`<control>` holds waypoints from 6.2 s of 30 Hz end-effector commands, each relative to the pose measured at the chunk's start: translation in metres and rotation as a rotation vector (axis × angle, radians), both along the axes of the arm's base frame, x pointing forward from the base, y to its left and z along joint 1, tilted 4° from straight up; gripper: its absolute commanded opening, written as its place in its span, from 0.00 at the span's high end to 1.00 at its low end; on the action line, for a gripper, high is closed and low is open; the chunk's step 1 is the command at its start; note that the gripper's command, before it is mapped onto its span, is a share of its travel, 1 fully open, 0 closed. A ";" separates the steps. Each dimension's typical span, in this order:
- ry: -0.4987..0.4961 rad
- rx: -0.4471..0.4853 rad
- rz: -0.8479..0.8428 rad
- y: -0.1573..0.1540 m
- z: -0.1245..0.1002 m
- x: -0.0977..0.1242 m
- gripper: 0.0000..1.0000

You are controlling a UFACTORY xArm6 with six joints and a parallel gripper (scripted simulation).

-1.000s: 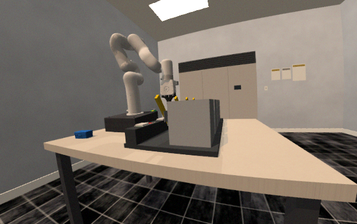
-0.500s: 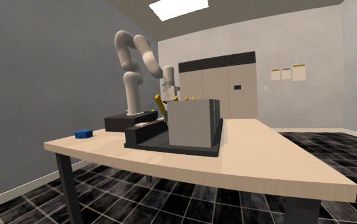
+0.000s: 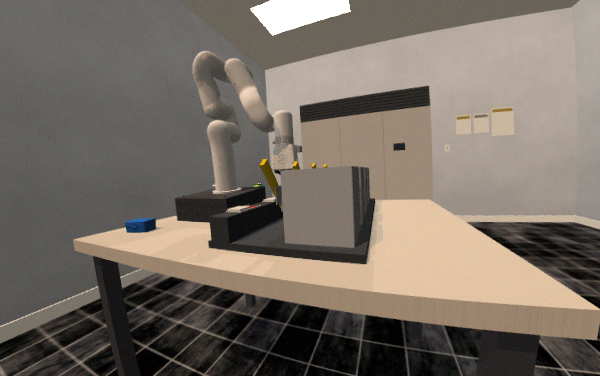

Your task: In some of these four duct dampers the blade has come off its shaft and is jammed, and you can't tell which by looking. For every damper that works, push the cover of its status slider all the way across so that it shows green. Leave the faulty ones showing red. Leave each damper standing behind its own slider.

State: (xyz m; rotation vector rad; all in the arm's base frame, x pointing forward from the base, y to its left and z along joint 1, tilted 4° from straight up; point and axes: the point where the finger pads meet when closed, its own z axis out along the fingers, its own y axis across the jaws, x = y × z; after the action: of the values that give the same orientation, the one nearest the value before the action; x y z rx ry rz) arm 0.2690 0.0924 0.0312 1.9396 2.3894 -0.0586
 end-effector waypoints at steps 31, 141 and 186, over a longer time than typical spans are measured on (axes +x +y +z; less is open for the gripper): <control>-0.003 0.001 0.000 0.000 -0.002 0.001 1.00; -0.003 0.001 0.000 -0.001 -0.033 0.004 1.00; -0.003 0.001 0.000 0.000 -0.035 0.004 1.00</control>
State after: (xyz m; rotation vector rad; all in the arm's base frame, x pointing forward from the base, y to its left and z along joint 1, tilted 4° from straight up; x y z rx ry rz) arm 0.2716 0.0916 -0.0047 1.9396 2.3889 -0.0588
